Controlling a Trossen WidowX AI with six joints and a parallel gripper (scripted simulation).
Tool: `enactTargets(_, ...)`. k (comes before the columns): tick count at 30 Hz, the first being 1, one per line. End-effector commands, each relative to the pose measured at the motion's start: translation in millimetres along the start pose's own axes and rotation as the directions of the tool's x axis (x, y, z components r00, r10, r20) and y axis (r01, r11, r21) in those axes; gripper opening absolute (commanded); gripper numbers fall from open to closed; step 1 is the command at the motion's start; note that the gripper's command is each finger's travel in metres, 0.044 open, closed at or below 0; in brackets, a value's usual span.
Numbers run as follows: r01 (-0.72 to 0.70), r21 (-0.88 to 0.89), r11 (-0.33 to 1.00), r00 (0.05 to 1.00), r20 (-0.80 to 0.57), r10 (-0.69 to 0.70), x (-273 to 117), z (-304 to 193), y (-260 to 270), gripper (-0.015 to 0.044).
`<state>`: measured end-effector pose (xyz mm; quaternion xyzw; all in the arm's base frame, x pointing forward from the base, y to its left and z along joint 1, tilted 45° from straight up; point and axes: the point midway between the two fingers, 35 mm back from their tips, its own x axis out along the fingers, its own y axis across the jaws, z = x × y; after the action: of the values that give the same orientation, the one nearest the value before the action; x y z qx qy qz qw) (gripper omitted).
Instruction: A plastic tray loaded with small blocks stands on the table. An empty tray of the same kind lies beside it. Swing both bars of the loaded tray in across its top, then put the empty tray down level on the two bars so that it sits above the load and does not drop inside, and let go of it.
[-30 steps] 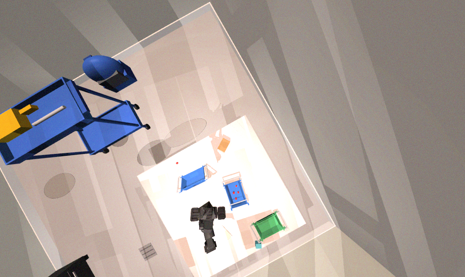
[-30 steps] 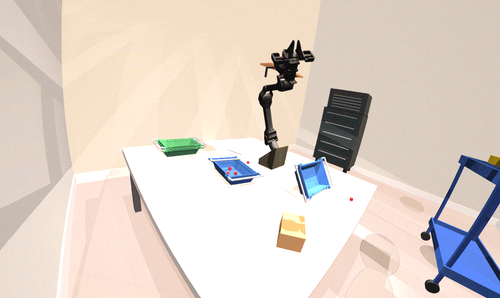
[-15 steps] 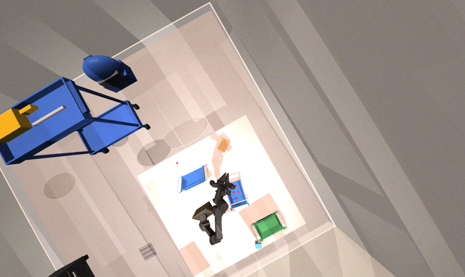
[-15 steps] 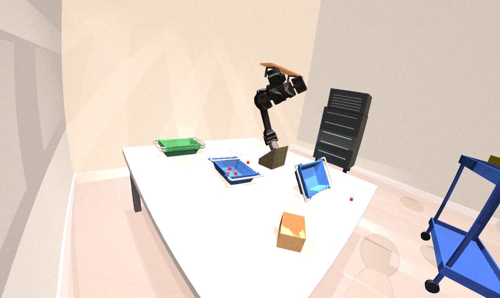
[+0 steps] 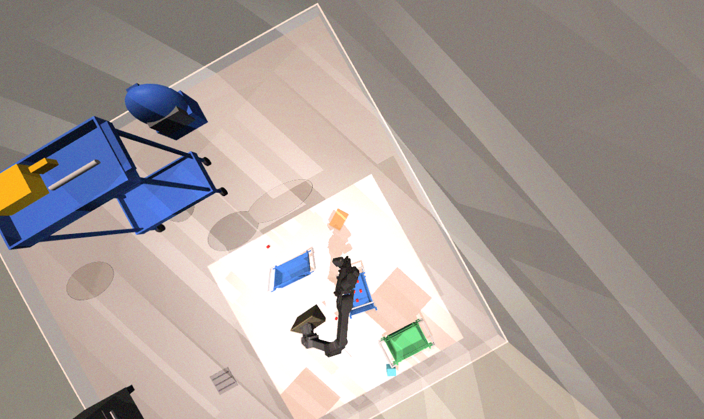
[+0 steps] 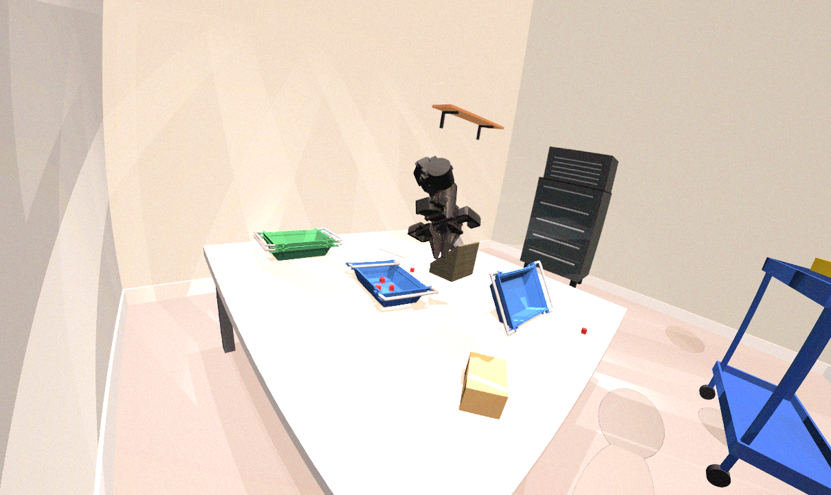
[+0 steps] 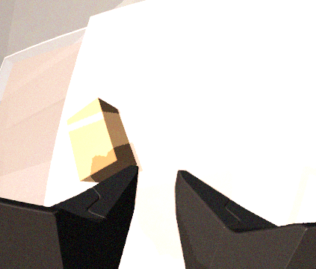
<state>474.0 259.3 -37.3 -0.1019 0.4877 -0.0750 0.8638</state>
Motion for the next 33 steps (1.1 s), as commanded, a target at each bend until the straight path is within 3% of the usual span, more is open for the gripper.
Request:
enactTargets(1,0.254,0.051,0.966,0.948,-0.211,-0.238,23,-35,-68,0.0087)
enactTargets(9,0.534,-0.005,0.846,0.767,-0.419,-0.486,25,-75,-146,0.0087)
enactTargets(20,0.536,-0.006,0.844,0.765,-0.420,-0.489,28,-76,-149,0.0087)
enactTargets(33,0.538,-0.006,0.843,0.764,-0.419,-0.490,67,-97,-174,0.0087)
